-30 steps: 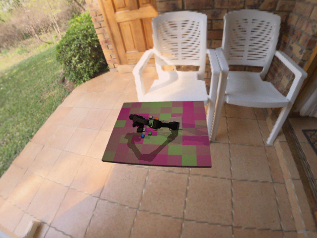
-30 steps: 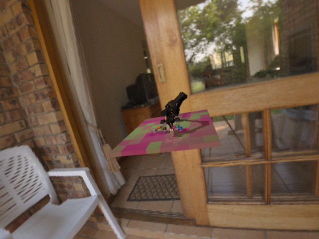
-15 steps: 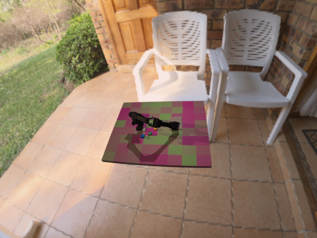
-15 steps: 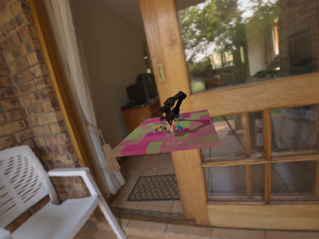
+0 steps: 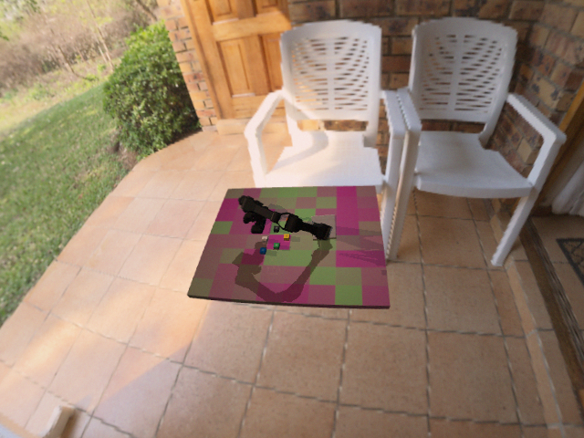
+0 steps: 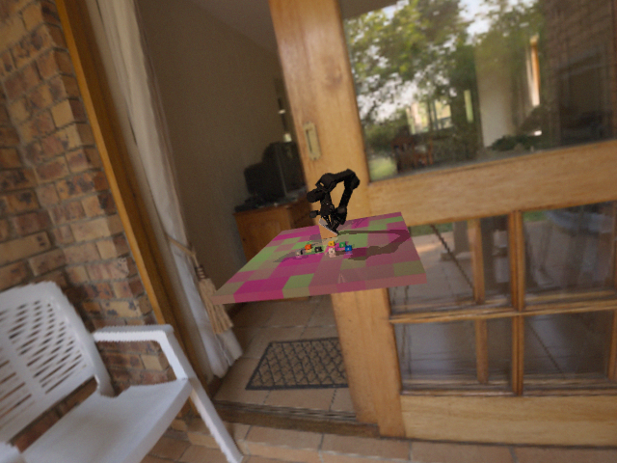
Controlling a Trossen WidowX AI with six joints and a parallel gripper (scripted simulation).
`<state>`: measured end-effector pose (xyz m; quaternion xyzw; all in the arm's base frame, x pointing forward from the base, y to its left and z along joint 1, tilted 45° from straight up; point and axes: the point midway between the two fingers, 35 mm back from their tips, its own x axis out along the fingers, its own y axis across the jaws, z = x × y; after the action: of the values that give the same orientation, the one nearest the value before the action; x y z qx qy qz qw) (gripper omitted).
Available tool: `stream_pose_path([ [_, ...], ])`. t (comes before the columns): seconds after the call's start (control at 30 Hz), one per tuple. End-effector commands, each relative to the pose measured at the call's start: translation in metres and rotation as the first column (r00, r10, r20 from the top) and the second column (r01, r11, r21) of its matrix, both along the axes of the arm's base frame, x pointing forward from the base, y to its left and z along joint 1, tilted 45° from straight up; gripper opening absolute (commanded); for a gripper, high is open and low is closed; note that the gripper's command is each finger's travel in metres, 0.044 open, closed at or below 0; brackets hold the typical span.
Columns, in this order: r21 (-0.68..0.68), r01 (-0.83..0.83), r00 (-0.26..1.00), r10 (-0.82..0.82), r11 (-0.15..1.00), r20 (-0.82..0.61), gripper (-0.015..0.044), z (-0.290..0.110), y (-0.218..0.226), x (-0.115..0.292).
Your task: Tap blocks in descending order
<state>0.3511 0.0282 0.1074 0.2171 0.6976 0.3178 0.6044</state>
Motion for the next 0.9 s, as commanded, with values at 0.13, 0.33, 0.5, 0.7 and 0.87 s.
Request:
stream_pose_path([
  [0.13,-0.004,-0.008,1.000,0.008,1.000,0.006,0.0020,0.026,0.011,-0.066],
  [0.33,-0.004,-0.008,1.000,0.008,1.000,0.006,0.0020,0.024,0.013,-0.066],
  [0.5,-0.004,-0.007,1.000,0.007,1.000,0.007,0.0020,-0.018,0.053,-0.075],
  [0.7,-0.001,-0.008,1.000,0.008,1.000,0.007,0.0020,-0.031,0.067,-0.081],
  [0.87,-0.001,-0.008,1.000,0.008,1.000,0.007,0.0020,-0.035,0.070,-0.081],
])
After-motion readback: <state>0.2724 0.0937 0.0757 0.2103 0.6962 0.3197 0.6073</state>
